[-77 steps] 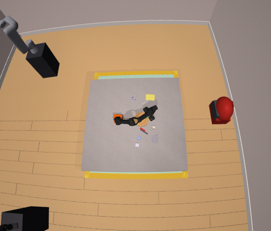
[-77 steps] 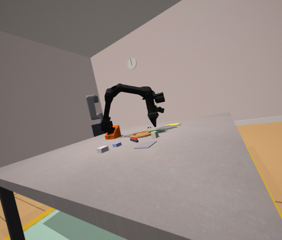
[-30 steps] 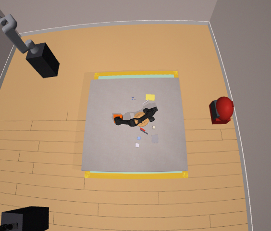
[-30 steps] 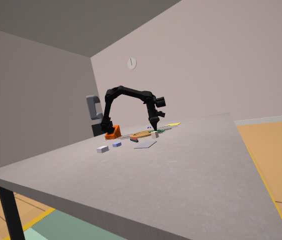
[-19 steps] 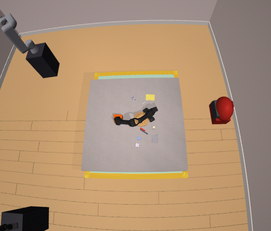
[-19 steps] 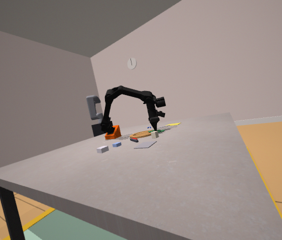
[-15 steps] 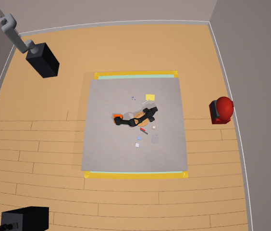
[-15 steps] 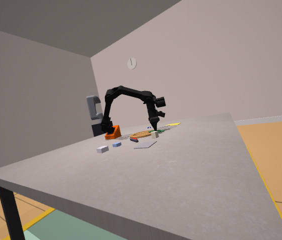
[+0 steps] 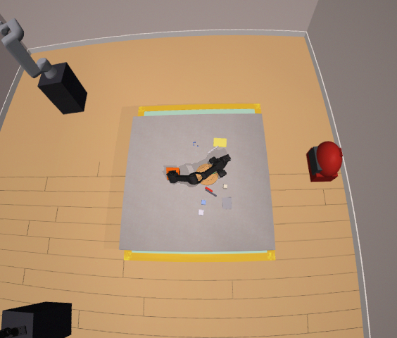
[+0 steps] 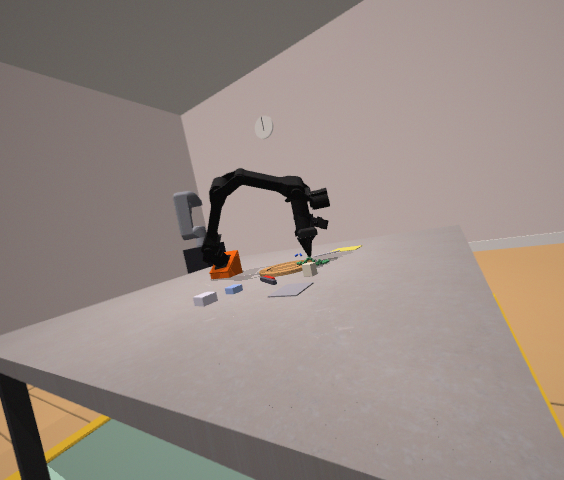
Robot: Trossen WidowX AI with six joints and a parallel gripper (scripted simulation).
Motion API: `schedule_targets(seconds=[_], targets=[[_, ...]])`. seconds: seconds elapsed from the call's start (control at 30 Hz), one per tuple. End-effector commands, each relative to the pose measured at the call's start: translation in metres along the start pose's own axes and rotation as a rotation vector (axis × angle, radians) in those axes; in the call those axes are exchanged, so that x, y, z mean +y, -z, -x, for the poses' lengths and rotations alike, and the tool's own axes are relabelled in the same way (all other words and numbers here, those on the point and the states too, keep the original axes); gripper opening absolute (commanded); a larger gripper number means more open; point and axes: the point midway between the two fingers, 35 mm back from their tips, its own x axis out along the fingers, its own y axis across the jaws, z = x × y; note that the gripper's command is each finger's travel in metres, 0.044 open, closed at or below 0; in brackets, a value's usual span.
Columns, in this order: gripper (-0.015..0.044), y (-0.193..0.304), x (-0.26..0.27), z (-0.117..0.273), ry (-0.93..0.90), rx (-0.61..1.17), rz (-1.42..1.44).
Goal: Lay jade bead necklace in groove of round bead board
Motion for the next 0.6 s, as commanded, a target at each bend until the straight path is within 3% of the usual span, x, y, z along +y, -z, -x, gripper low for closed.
schedule_targets(seconds=[0.0, 0.57], targets=[[0.0, -0.002, -0.001, 0.004, -0.002, -0.009, -0.01], [0.0, 0.042, 0.023, 0.004, -0.003, -0.007, -0.007]])
